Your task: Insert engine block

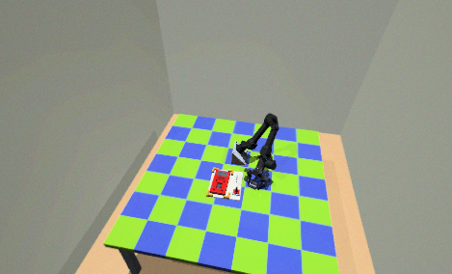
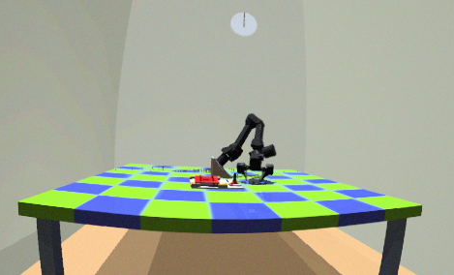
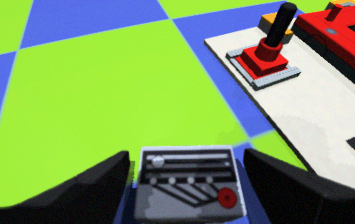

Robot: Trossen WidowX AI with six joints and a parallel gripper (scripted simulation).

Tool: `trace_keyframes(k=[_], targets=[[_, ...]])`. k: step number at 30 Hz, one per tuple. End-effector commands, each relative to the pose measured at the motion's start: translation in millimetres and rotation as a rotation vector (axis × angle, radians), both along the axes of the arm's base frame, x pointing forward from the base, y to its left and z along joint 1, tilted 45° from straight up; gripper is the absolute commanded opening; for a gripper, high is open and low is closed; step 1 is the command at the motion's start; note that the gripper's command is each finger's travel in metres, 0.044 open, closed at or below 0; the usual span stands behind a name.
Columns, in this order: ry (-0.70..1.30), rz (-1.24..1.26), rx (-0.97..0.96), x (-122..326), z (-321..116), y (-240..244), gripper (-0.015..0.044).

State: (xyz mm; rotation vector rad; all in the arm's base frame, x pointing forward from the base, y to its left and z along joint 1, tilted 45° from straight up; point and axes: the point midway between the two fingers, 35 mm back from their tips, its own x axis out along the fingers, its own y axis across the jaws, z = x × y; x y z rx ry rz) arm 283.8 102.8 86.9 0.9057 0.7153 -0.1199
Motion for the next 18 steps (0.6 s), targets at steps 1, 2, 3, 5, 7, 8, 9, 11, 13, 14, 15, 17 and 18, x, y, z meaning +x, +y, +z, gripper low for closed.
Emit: trace_keyframes(k=[1, 2, 3, 5, 7, 8, 9, 11, 13, 14, 15, 17, 18], targets=[[0.000, 0.000, 0.000, -0.1, 0.0, 0.0, 0.0440], [0.000, 0.000, 0.000, -0.1, 0.0, 0.0, 0.0440], [0.000, 0.000, 0.000, -0.1, 0.0, 0.0, 0.0440], [0.000, 0.000, 0.000, -0.1, 0.0, 0.0, 0.0440], [0.002, 0.001, 0.000, -0.6, 0.5, -0.3, 0.0440], [0.004, 0.003, 0.001, -2.1, 2.1, -1.0, 0.0440], [0.006, 0.005, 0.002, -4.6, 4.6, -2.0, 0.0440], [0.008, 0.006, 0.003, -10.9, 10.5, -4.4, 0.0440], [0.008, 0.007, 0.003, -16.7, 15.9, -6.6, 0.0440], [0.009, 0.007, 0.003, -19.5, 18.6, -7.6, 0.0440], [0.009, 0.007, 0.003, -22.3, 21.2, -8.7, 0.0440], [0.009, 0.007, 0.003, -27.9, 26.5, -10.8, 0.0440], [0.009, 0.007, 0.003, -30.7, 29.0, -11.8, 0.0440]])
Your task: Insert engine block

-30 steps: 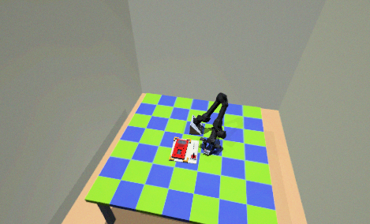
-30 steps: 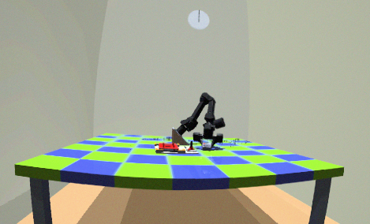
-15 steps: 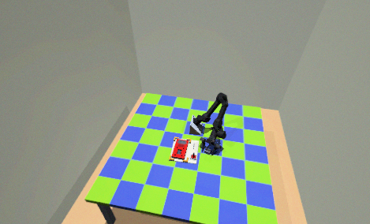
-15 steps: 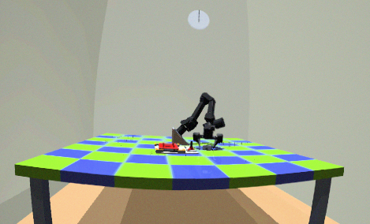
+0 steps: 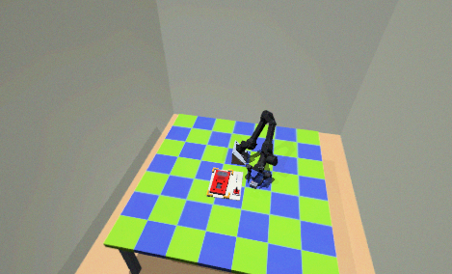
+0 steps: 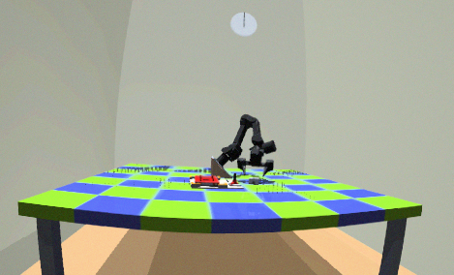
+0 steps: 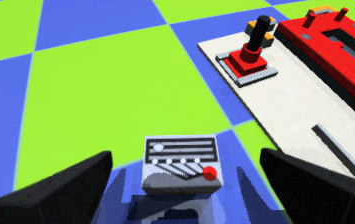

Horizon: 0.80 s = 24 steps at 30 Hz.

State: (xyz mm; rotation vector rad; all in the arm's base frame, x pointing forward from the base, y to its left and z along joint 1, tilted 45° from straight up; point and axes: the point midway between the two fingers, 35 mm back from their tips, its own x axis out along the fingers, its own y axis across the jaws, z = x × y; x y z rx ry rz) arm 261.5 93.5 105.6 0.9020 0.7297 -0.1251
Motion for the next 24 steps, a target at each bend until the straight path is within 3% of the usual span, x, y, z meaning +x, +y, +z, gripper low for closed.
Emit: trace_keyframes(k=[1, 24], targets=[[-0.006, 0.004, 0.005, -9.4, 11.1, -2.9, 0.0440], [-0.001, 0.001, 0.004, -6.7, 7.9, -2.6, 0.0440]])
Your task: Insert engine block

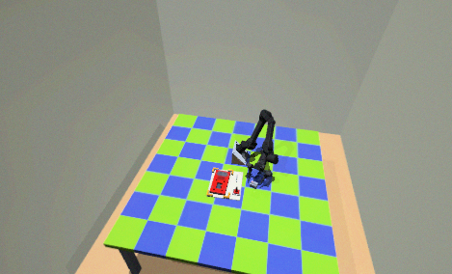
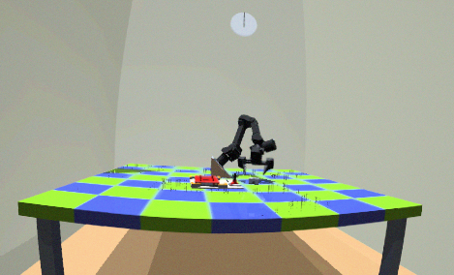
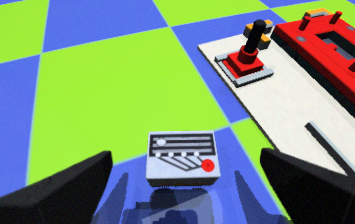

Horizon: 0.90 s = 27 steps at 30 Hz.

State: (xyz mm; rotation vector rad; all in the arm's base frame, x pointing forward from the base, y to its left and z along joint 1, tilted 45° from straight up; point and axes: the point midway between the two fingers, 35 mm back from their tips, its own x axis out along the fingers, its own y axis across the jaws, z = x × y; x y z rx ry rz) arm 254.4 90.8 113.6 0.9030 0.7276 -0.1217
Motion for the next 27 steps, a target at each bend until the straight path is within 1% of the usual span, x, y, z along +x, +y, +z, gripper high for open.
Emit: trace_keyframes(k=[1, 27], targets=[[0.012, -0.004, 0.008, 0.5, -0.6, 0.0, 0.0440], [0.568, -0.239, 0.382, 4.6, -15.2, -7.7, 0.0440]])
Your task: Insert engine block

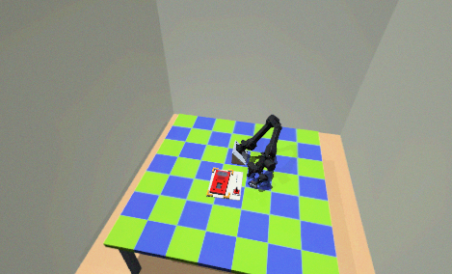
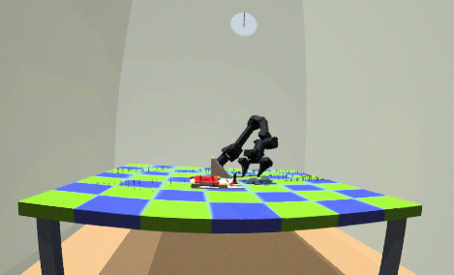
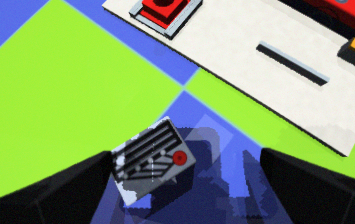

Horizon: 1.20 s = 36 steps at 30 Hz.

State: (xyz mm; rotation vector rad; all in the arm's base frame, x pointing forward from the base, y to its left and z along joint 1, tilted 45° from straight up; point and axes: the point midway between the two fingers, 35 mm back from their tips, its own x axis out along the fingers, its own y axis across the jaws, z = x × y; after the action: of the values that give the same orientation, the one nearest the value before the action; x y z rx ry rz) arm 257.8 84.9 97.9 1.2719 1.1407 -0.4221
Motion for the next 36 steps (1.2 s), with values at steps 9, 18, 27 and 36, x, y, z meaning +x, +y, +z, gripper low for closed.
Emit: trace_keyframes(k=[9, 18, 27, 36], targets=[[0.271, -0.173, 0.204, 2.8, 2.9, -5.4, 0.0440], [0.456, -0.308, 0.350, 6.7, 8.8, -11.1, 0.0440], [0.626, -0.442, 0.497, 12.6, 17.8, -16.4, 0.0440], [0.760, -0.553, 0.620, 19.1, 26.9, -21.4, 0.0440]])
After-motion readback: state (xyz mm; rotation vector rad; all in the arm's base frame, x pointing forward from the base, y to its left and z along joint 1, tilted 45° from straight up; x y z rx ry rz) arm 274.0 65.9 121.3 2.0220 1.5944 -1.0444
